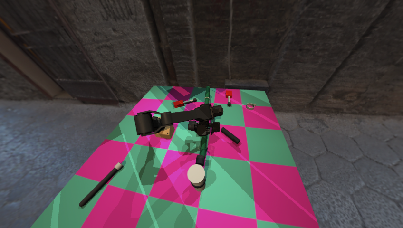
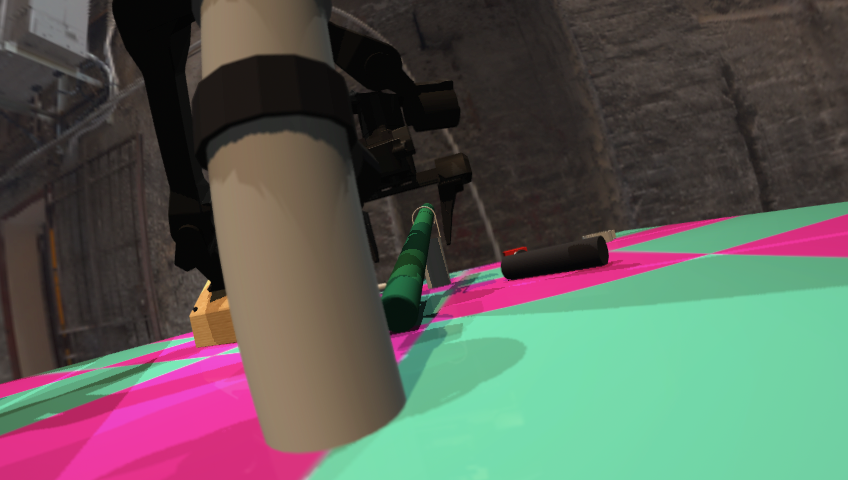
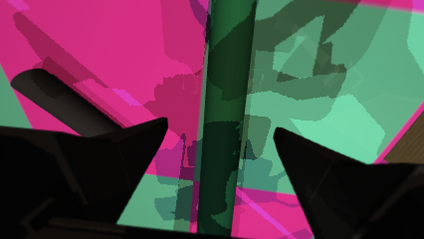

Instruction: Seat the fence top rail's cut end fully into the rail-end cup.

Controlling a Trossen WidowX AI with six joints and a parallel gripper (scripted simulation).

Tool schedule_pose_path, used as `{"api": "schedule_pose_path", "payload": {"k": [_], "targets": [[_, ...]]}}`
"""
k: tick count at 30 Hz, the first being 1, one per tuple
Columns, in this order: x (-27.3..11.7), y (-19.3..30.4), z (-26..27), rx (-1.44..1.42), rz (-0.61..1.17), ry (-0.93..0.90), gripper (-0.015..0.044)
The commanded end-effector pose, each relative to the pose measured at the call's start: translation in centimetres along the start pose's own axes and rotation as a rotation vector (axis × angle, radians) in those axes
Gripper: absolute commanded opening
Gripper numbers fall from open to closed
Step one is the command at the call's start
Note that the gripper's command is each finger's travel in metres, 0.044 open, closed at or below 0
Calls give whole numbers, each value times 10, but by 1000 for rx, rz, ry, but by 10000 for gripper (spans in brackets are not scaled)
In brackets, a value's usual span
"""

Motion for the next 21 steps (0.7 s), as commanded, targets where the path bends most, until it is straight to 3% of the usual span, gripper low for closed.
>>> {"api": "schedule_pose_path", "payload": {"k": [1, 21], "targets": [[9, 1, -1, -10, -8, 4, 440], [38, 0, -2, -9, -11, 4, 440]]}}
Point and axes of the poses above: the point midway between the two fingers, 35 mm back from their tips, its own x axis out along the fingers, its own z axis across the jaws, y = z × x, the point moved 10 cm from there along -x, back along the fingers, and after that the axes turned 15 degrees about x, right-handed, at the moved point
